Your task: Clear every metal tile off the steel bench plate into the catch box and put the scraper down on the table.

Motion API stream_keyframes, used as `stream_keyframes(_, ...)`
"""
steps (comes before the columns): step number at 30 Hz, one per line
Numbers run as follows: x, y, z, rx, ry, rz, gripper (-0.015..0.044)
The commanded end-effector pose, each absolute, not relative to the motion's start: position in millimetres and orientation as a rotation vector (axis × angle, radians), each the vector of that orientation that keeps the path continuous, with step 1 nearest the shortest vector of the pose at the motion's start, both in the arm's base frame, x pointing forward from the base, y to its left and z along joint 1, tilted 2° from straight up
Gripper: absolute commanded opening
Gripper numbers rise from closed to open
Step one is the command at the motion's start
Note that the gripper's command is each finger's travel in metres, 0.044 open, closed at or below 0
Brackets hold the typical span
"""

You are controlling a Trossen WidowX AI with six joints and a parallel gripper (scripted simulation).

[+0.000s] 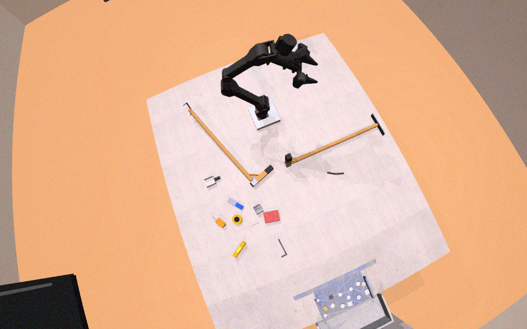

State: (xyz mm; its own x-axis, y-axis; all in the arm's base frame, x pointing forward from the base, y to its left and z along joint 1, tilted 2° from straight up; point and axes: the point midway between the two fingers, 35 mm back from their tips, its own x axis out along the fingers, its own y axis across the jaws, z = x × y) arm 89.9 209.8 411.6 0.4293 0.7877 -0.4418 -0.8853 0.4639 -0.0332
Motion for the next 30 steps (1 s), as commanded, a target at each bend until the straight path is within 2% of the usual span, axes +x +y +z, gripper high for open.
stream_keyframes(1, 91, 209, 413, -0.272, 0.393, 1.056, 0.0440)
stream_keyframes(30, 163, 162, 425, -0.280, 0.389, 0.694, 0.0440)
